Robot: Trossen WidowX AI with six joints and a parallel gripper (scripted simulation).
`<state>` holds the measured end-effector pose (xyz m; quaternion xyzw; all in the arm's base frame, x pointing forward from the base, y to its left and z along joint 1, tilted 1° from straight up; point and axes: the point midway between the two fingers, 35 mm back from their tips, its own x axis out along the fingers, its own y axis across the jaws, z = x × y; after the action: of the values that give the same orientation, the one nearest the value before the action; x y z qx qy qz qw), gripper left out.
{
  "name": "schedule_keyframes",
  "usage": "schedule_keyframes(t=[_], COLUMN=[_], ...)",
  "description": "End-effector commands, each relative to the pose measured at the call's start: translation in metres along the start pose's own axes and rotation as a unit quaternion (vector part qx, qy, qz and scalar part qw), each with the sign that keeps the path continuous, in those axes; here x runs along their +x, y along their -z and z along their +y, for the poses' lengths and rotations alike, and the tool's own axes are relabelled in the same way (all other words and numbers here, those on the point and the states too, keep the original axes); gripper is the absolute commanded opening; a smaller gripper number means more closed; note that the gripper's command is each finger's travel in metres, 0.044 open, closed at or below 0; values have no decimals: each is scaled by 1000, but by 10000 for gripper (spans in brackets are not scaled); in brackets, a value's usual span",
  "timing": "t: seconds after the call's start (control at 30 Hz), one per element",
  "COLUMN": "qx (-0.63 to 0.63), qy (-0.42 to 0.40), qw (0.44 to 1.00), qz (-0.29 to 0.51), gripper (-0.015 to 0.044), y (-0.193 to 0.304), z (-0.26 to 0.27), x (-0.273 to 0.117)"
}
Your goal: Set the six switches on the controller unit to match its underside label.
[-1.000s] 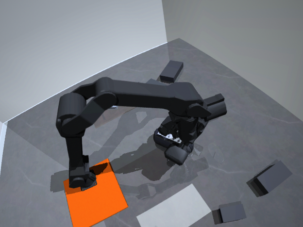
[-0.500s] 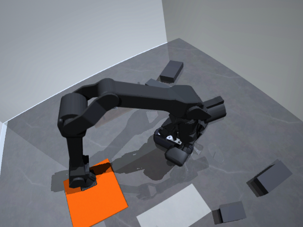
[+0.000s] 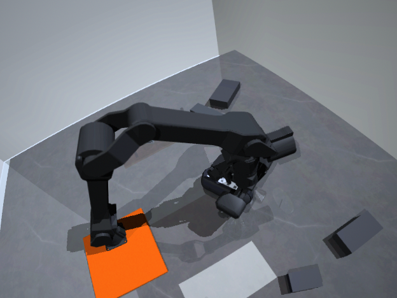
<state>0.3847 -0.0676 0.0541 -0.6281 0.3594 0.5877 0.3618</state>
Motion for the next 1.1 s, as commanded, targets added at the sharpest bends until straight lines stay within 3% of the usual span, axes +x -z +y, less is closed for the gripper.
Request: schedule_keyframes(t=[0.0,0.2,0.87,1.07], qx=[0,0,0,113], qy=[0,0,0,26], qw=[1000,1000,1000,993], qz=[0,-3,-3,-20], gripper=[440,440,440,282], y=[-2,-60,-60,-57], z=[0,0,0,5], x=[-2,-40,-40,-44])
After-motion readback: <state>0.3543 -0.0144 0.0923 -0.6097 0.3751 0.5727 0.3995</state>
